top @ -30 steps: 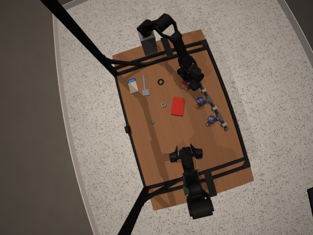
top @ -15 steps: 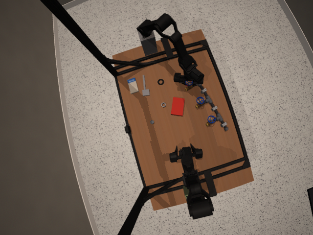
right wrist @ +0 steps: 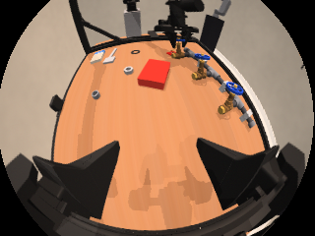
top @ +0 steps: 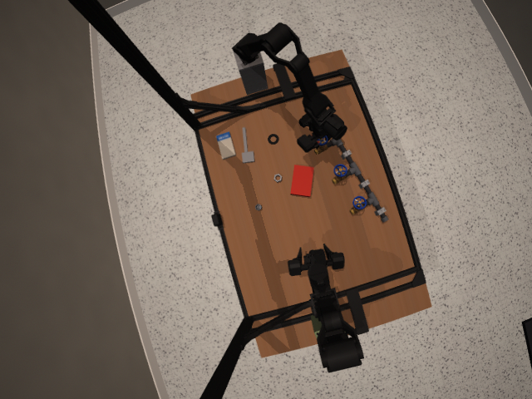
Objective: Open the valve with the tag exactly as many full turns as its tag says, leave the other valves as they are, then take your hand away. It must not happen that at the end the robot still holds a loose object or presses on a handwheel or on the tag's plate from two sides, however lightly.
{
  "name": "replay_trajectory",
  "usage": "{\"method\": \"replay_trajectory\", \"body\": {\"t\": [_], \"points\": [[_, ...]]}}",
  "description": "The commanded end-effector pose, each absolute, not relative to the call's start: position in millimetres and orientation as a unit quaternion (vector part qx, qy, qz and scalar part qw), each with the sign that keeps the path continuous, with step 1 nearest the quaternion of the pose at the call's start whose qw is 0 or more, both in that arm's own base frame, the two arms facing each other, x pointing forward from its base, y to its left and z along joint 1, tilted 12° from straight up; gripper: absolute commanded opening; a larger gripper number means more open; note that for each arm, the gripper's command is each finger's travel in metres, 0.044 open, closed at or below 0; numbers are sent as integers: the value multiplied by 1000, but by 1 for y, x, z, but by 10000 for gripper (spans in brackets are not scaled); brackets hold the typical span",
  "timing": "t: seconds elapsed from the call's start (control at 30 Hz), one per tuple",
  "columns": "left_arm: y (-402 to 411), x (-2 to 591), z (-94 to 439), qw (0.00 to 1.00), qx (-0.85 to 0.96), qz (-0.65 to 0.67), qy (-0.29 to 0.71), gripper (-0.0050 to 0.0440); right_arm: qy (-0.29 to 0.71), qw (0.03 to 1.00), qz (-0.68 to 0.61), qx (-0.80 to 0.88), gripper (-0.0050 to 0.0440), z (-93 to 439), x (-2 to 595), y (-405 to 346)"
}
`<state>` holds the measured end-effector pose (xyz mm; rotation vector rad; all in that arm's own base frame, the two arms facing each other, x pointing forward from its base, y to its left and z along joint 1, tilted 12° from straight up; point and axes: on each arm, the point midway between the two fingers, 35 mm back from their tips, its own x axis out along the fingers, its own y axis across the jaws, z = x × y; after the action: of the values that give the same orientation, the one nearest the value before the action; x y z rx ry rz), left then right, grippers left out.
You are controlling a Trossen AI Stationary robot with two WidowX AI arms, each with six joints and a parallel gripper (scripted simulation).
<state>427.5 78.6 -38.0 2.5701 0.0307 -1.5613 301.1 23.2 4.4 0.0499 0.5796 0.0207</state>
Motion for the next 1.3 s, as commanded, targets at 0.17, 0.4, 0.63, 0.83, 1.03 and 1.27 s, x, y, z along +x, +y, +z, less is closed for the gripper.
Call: {"method": "replay_trajectory", "body": {"t": [0.17,0.4,0.63,0.83,1.03,1.27], "points": [[79,428,-38,78,852,-518,17,96,286,958,10,25,400,4,301,23],[79,428,-38,78,852,-518,17,264,286,958,10,25,400,4,301,23],[79,428,-38,78,852,-518,17,384,286,958,10,25,400,4,301,23],[79,428,-38,-26,855,-516,-46,400,286,958,10,25,400,4,301,23],[79,428,-38,-184,836,-498,-141,400,286,958,10,25,400,4,301,23],[79,428,-38,-331,789,-464,-228,400,286,958,10,25,400,4,301,23]]}}
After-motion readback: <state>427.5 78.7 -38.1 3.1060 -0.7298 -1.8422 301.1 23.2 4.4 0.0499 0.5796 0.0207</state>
